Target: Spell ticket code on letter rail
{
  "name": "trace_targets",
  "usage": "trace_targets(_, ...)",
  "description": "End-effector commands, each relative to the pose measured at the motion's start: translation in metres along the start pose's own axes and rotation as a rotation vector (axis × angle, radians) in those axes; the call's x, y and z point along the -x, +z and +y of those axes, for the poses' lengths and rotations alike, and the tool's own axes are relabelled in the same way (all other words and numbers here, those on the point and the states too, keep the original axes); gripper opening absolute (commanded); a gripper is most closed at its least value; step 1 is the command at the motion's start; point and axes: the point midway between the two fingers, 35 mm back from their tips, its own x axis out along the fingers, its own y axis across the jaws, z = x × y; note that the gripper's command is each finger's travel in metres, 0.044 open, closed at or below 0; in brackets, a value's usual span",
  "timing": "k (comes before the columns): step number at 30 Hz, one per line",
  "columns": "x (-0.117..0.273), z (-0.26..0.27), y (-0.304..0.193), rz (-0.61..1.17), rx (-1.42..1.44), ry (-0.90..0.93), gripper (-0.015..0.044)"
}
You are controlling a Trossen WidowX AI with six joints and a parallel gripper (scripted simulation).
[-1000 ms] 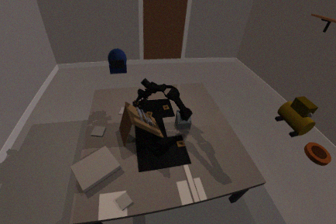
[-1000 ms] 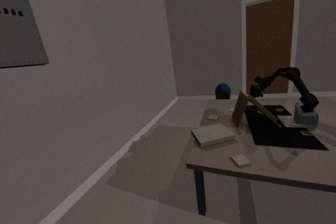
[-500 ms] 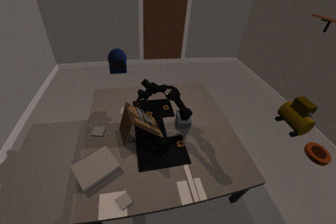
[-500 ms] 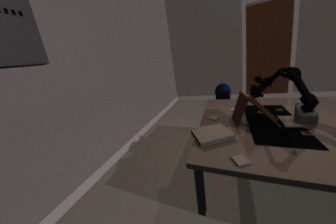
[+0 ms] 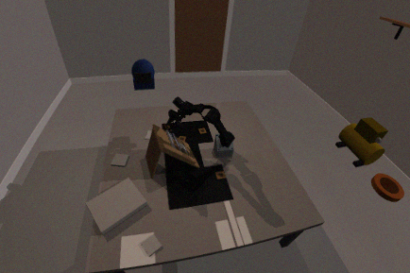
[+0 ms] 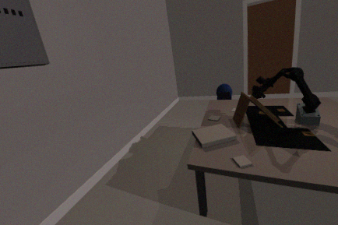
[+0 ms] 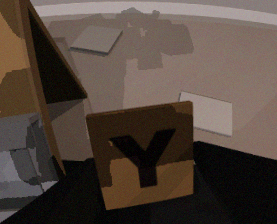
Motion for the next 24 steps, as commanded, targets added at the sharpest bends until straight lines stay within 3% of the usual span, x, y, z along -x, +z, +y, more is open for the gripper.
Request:
trace_targets(1, 0.001, 0.003, 0.002, -0.001, 0.004, -0.005, 0.0)
trace_targets(24, 0.001, 0.014, 0.002, -0.001, 0.004, -0.005, 0.0)
